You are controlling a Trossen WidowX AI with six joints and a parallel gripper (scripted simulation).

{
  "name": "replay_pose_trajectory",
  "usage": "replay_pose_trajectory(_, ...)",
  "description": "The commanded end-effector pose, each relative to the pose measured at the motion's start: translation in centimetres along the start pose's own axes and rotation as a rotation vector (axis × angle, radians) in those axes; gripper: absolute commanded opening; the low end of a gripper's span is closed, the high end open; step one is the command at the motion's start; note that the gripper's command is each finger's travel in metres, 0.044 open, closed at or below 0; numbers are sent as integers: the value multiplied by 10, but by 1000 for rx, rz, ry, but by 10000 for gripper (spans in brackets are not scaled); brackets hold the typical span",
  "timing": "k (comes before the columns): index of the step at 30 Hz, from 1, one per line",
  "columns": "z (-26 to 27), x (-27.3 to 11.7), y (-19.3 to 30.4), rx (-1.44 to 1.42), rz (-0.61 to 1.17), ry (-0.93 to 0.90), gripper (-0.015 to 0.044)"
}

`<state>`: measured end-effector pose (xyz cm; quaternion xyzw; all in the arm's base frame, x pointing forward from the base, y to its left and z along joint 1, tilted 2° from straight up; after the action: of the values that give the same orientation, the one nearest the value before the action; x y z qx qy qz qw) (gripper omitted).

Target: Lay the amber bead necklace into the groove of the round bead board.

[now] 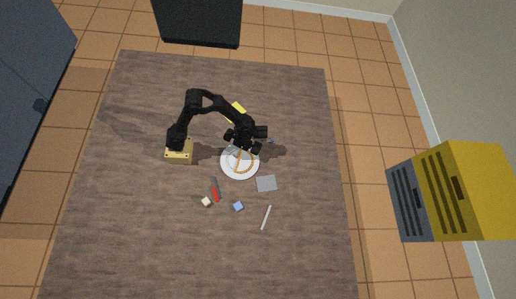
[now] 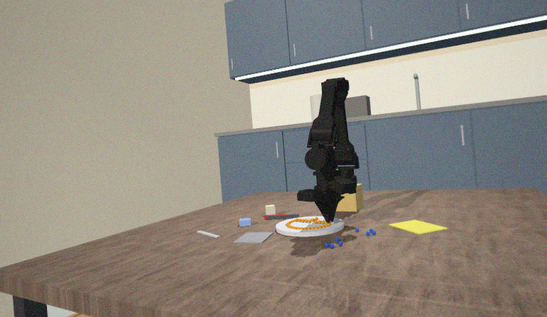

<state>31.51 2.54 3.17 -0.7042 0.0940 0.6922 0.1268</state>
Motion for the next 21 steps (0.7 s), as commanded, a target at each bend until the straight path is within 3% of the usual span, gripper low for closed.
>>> replay_pose_trajectory(1, 2, 6, 1, 4, 4, -9, 0)
replay_pose_trajectory(4, 2, 6, 1, 4, 4, -9, 0)
replay_pose_trajectory(21, 1, 1, 0, 1, 2, -6, 440)
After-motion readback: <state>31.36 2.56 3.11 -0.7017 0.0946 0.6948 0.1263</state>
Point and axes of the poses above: the point midway between the two fingers, 35 mm back from their tips, its own x axis out along the fingers, its own z axis across the jaws, y = z × x, the point moved 6 cm from there along -x, back along the fingers, and after that the axes turned 8 degrees about -x, right-handed, at the moved point
